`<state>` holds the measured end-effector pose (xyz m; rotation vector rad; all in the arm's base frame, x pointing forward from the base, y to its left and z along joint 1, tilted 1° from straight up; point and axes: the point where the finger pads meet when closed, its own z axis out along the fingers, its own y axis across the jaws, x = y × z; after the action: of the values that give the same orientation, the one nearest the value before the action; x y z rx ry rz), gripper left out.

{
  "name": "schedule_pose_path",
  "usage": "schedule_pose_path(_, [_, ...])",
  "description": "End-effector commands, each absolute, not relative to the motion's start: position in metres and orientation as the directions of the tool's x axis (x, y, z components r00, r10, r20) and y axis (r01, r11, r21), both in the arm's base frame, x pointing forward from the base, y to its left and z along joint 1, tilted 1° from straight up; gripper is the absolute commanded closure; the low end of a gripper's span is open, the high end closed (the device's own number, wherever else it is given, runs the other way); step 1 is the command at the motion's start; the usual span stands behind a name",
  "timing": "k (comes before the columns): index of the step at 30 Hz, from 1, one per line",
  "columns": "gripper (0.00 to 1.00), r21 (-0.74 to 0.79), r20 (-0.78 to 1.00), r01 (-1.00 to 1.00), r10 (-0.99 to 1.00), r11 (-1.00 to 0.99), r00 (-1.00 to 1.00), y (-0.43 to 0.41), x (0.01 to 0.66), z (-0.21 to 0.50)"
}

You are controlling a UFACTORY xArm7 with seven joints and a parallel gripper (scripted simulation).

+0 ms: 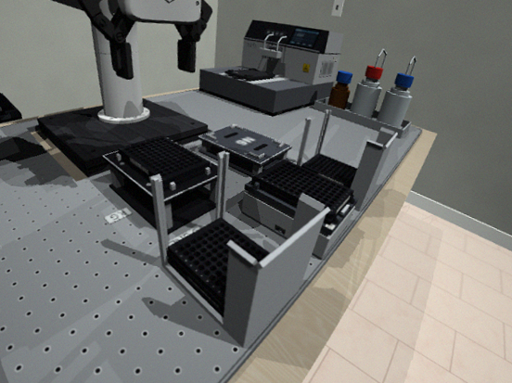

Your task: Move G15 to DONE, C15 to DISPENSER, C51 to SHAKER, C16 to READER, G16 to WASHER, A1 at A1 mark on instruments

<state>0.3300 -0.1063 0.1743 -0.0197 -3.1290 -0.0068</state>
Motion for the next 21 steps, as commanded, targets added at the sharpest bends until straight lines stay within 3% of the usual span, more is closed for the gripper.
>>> schedule_pose_path(1, [0.00,0.003,0.009,0.013,0.013,1.000,-1.000,-0.107,0.331,0.180])
schedule_pose_path(21, [0.00,0.003,0.009,0.013,0.013,1.000,-1.000,-0.107,0.331,0.195])
